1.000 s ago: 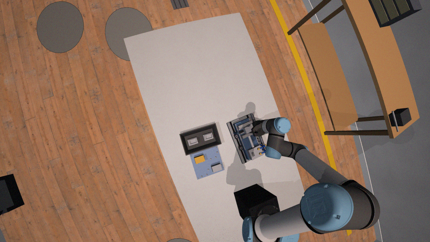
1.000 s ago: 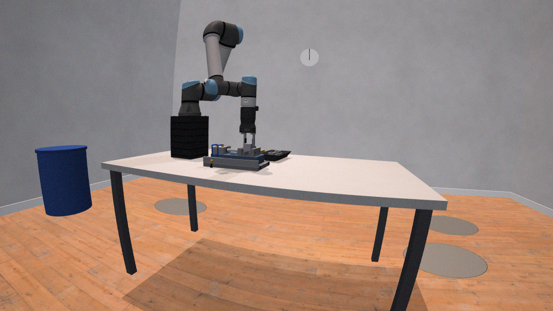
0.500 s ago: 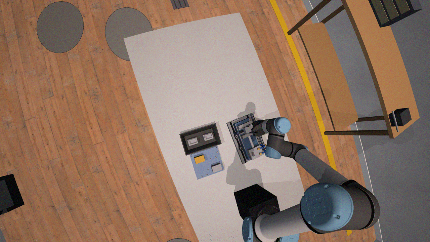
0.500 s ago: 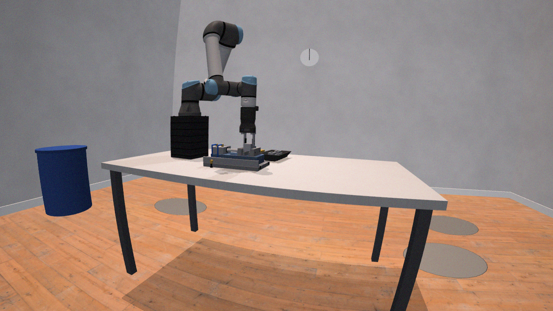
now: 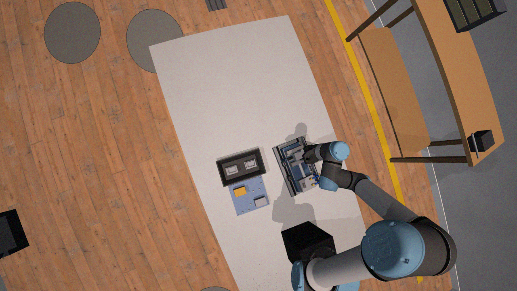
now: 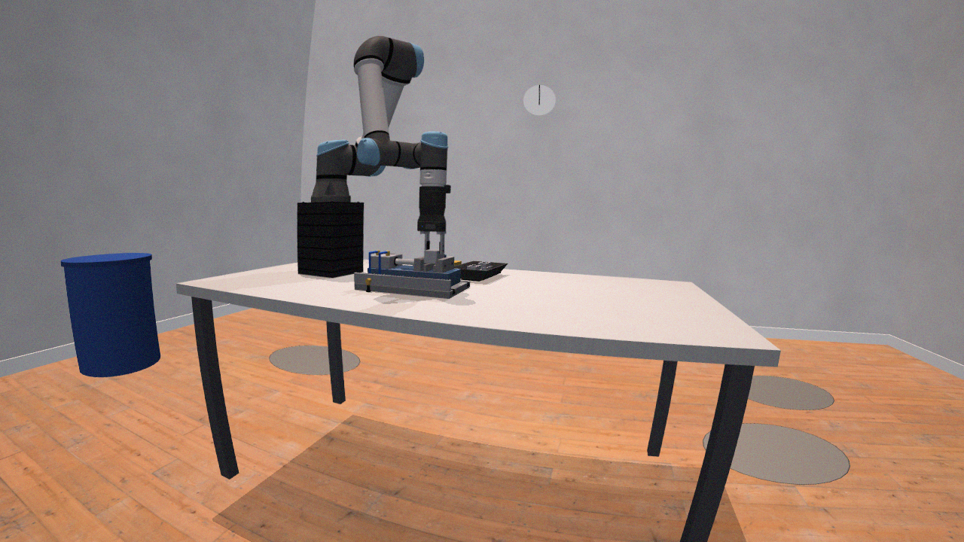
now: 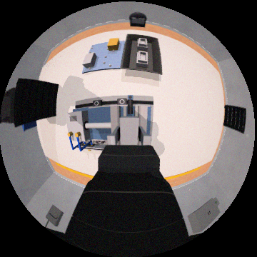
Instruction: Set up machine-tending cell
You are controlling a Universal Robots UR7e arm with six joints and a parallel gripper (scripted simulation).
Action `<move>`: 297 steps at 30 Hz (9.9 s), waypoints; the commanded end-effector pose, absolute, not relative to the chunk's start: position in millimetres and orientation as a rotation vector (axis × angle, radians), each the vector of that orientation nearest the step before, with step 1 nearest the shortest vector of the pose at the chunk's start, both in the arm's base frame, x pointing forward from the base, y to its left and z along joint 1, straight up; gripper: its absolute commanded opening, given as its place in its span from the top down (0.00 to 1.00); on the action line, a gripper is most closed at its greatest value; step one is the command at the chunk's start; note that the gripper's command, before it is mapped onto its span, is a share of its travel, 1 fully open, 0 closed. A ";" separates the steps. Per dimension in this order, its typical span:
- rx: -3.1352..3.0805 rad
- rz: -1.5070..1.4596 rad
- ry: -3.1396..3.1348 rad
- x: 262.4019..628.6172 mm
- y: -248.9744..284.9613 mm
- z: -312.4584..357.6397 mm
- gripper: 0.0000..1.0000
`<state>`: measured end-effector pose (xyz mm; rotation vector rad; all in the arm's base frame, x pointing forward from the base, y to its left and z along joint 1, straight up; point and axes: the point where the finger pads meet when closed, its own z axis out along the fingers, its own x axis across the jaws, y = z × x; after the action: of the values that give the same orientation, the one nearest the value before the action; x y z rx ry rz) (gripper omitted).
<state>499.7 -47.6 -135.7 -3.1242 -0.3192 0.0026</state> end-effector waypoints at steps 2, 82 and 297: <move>-3.126 -0.004 -0.318 502.2 -49.3 -135.0 1.00; -3.125 -0.004 -0.319 503.3 -42.8 -135.2 1.00; -3.125 -0.004 -0.321 502.5 -41.3 -92.1 0.00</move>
<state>503.2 -42.8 -110.4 -3.1271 -0.3193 -0.0058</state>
